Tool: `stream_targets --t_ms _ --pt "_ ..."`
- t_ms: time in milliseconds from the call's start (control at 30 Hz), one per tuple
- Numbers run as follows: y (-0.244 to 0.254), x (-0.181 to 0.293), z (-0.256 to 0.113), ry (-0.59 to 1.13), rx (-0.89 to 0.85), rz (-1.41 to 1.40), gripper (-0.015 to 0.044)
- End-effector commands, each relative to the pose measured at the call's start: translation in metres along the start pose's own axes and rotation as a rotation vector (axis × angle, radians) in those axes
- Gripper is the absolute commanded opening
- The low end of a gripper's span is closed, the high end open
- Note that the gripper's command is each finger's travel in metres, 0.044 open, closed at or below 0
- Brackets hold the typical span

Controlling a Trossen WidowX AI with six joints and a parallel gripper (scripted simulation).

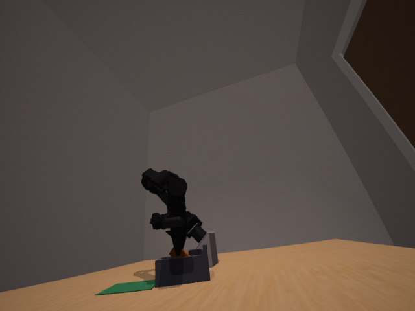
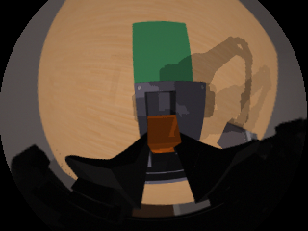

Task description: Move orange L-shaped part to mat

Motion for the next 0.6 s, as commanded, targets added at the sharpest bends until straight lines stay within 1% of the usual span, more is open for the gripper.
stream_targets --t_ms 0,567 --pt "0.0 0.0 0.0 0.0 0.001 0.002 0.0" --pt "0.0 0.0 -0.024 -0.001 0.002 -0.003 0.0"
Point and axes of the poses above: the point midway between the two fingers, 35 mm back from their tips, its own z axis out along the fingers, its own y axis across the jaws, x = y × z, the point moved 4 cm from there along -z, back along the fingers, and after that the axes turned 13 degrees about -z, right-handed, at the moved point
